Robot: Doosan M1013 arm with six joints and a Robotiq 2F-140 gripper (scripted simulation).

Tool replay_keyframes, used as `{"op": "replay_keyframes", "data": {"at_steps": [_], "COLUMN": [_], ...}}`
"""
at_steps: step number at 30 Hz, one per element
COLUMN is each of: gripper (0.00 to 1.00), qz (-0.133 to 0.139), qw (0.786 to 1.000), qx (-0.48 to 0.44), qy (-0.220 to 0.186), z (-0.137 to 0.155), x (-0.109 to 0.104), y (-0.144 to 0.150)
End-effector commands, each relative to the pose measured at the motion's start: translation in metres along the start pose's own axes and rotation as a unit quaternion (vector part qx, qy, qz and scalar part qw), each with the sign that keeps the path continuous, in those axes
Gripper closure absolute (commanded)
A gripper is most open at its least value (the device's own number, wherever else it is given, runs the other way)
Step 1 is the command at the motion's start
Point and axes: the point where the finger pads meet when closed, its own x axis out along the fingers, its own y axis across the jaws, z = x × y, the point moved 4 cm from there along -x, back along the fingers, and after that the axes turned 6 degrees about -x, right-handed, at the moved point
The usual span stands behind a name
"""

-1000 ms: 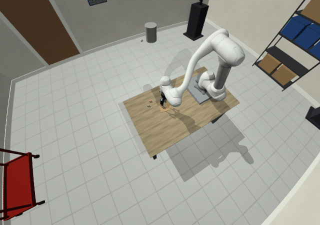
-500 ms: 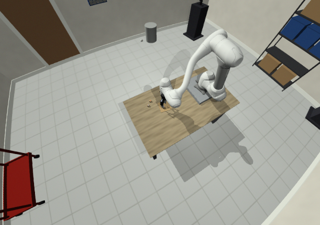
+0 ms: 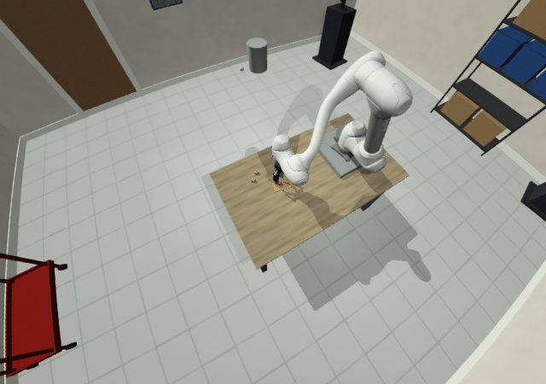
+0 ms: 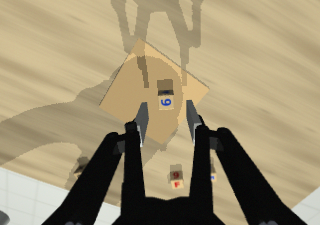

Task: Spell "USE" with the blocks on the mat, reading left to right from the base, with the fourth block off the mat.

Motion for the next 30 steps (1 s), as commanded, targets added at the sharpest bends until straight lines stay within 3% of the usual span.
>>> {"op": "replay_keyframes", "data": {"at_steps": [1, 30], "gripper": [0.63, 0.63], "qz": [-0.001, -0.001], "qw": [1.0, 1.0], "qx": [0.0, 0.0], "qy": [0.0, 0.0], "z": [-0.0032, -0.0032], "x": [0.0067, 0.0103], "y": [-0.0007, -0.0007]}}
